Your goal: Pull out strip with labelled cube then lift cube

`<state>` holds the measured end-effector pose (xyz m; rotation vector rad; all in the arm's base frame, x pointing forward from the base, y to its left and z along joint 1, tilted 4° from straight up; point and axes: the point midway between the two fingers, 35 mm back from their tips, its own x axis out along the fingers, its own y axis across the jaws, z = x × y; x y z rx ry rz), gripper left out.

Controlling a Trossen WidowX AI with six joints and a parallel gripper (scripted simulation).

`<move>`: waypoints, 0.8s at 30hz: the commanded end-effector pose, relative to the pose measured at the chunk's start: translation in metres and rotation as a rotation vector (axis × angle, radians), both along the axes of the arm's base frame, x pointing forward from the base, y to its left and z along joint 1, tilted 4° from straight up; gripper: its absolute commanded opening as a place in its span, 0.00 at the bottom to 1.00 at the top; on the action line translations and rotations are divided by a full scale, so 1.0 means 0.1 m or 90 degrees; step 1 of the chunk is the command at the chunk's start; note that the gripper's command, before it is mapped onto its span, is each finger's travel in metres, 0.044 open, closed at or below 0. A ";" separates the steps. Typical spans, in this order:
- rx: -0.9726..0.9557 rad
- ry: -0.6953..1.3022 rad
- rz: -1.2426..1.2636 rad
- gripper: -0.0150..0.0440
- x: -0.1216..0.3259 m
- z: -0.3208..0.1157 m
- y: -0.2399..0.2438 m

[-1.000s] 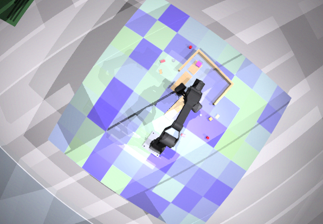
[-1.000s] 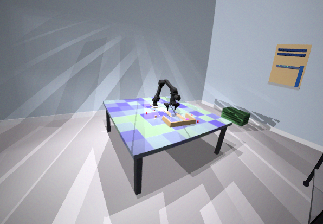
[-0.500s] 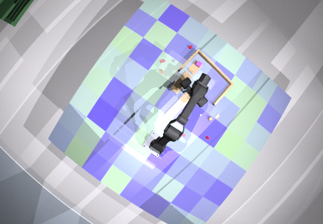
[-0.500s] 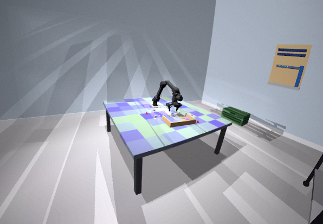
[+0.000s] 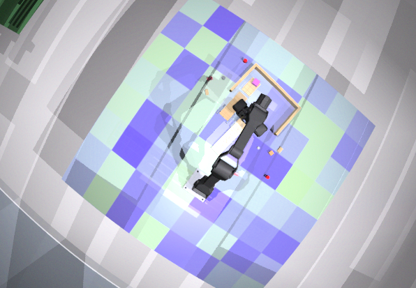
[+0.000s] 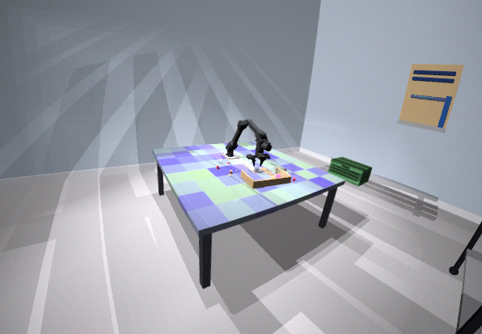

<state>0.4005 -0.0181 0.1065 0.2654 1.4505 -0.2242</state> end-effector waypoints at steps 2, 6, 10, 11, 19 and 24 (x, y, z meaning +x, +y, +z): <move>0.002 0.003 0.004 0.68 0.00 -0.11 0.01; 0.002 0.003 0.004 0.68 0.01 -0.17 0.01; 0.002 0.003 0.004 0.68 0.01 -0.24 0.01; 0.002 0.003 0.004 0.68 0.01 -0.26 0.01; 0.002 0.004 0.004 0.68 0.01 -0.37 0.01; 0.002 0.004 0.004 0.68 0.01 -0.38 0.01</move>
